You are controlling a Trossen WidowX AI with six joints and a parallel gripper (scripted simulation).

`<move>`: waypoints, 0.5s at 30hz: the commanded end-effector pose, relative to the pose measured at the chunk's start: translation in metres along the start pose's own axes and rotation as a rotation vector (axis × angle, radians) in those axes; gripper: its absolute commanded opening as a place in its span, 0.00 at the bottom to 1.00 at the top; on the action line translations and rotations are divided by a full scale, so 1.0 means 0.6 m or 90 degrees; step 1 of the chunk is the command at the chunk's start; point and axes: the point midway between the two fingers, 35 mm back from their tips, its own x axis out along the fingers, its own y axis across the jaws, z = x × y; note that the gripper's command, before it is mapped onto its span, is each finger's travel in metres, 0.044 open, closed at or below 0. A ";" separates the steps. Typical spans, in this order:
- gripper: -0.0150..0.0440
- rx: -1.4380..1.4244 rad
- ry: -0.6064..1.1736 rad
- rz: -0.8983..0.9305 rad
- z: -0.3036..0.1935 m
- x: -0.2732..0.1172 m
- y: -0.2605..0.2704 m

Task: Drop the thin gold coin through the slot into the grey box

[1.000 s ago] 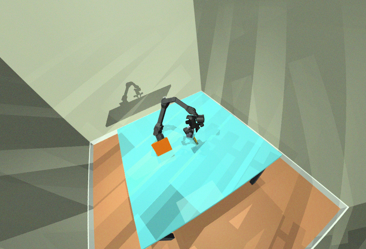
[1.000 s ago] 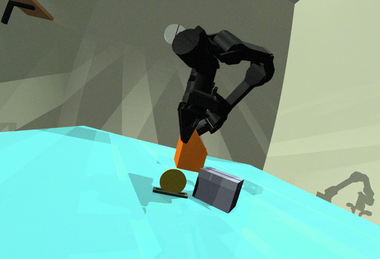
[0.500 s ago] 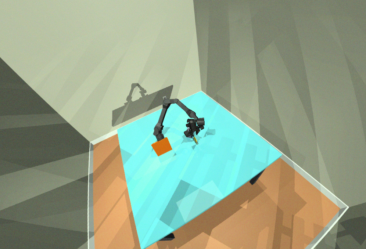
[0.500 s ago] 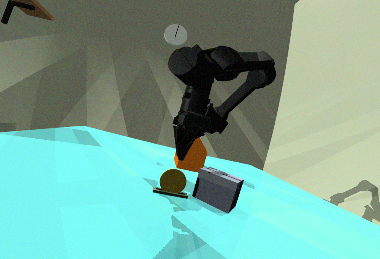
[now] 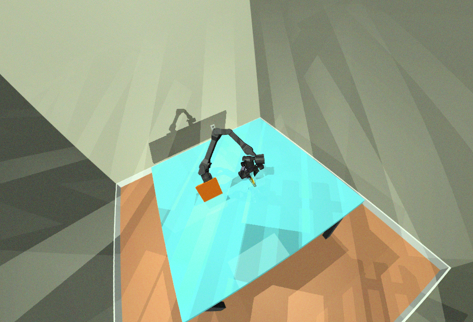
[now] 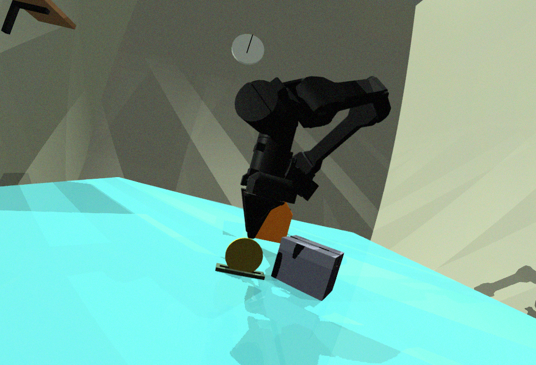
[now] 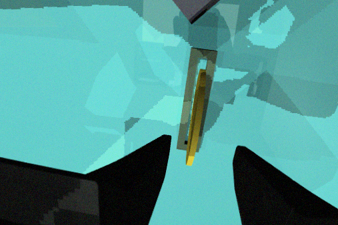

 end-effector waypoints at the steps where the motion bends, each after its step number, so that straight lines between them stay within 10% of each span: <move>1: 0.53 0.006 -0.005 0.004 0.000 0.016 0.004; 15: 0.53 0.006 -0.005 0.004 0.000 0.054 0.003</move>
